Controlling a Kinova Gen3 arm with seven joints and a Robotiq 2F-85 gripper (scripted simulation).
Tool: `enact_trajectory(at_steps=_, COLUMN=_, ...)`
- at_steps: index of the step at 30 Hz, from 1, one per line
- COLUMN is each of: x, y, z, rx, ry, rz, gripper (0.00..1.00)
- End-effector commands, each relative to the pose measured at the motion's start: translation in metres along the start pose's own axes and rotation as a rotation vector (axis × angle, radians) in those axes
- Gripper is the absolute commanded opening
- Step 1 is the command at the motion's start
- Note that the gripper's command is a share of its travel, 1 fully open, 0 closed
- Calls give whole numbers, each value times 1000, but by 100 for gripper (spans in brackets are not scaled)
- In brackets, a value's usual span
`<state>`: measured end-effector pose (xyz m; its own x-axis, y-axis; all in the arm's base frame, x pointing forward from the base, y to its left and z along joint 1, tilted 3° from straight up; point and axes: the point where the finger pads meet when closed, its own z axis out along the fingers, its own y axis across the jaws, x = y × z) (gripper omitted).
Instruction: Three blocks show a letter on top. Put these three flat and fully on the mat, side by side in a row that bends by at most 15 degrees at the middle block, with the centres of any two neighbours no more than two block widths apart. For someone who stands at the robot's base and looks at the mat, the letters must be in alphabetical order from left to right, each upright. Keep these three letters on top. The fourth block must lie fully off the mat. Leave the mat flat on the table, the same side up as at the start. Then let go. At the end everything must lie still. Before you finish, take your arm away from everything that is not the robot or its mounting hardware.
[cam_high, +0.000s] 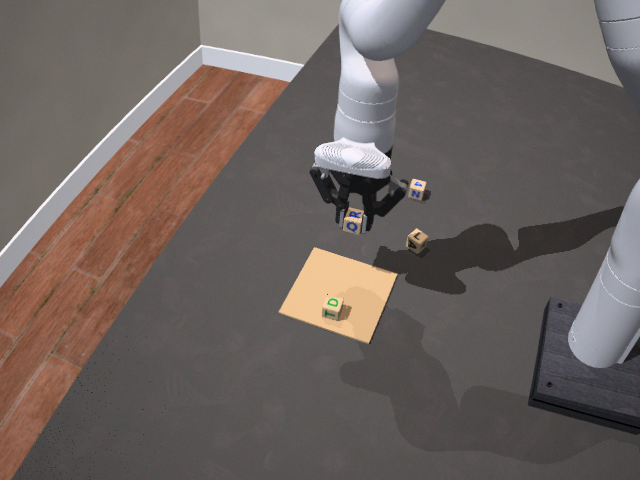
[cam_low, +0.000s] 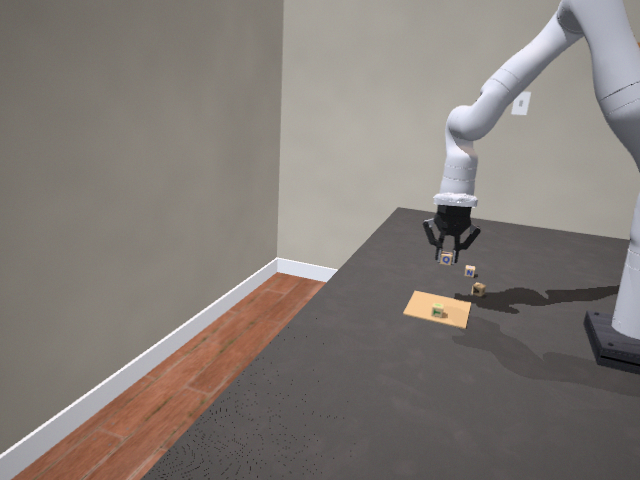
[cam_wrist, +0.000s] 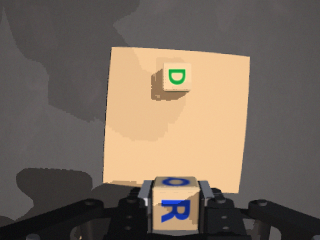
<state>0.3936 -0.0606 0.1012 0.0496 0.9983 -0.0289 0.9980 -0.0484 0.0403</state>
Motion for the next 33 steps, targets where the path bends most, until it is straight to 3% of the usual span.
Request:
enact_trajectory(at_steps=1, x=0, y=1, z=-1, rx=-3, ry=-1, rz=3, gripper=21)
enact_trajectory(at_steps=23, x=0, y=1, z=0, rx=-3, ry=-1, rz=5, gripper=21)
enact_trajectory(at_steps=33, x=0, y=1, z=28, rx=-3, ry=-1, rz=5, gripper=21)
